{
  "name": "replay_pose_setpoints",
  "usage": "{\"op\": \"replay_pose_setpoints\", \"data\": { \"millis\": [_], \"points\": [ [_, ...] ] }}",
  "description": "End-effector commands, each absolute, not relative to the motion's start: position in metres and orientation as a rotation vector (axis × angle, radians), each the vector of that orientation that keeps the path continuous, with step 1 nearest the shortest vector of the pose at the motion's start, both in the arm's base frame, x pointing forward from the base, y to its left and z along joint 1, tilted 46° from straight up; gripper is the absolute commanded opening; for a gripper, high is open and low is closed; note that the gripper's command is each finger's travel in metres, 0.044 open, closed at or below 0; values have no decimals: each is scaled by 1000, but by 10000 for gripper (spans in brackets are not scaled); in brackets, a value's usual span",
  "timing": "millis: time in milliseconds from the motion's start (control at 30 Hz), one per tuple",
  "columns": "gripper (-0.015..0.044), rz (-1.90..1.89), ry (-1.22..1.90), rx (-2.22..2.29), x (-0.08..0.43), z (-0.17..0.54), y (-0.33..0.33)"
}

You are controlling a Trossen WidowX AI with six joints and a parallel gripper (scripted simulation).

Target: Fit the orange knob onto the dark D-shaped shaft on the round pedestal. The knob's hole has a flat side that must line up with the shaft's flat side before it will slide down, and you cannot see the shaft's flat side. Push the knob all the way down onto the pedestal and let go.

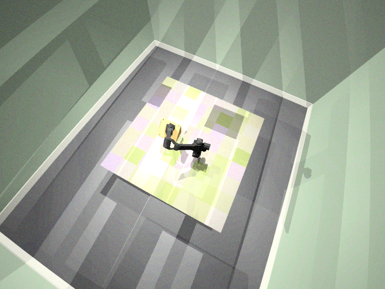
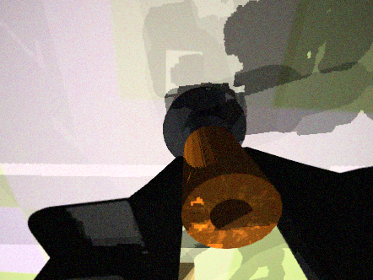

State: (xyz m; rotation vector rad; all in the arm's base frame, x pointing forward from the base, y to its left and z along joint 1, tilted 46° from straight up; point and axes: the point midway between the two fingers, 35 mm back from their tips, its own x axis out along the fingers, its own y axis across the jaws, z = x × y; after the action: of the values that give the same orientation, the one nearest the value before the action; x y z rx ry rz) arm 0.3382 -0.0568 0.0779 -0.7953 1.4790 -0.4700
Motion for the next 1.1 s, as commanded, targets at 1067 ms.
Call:
{"op": "replay_pose_setpoints", "data": {
  "millis": [1067],
  "points": [
    [0,-318,1539,-963,338,78,-53]
  ]
}}
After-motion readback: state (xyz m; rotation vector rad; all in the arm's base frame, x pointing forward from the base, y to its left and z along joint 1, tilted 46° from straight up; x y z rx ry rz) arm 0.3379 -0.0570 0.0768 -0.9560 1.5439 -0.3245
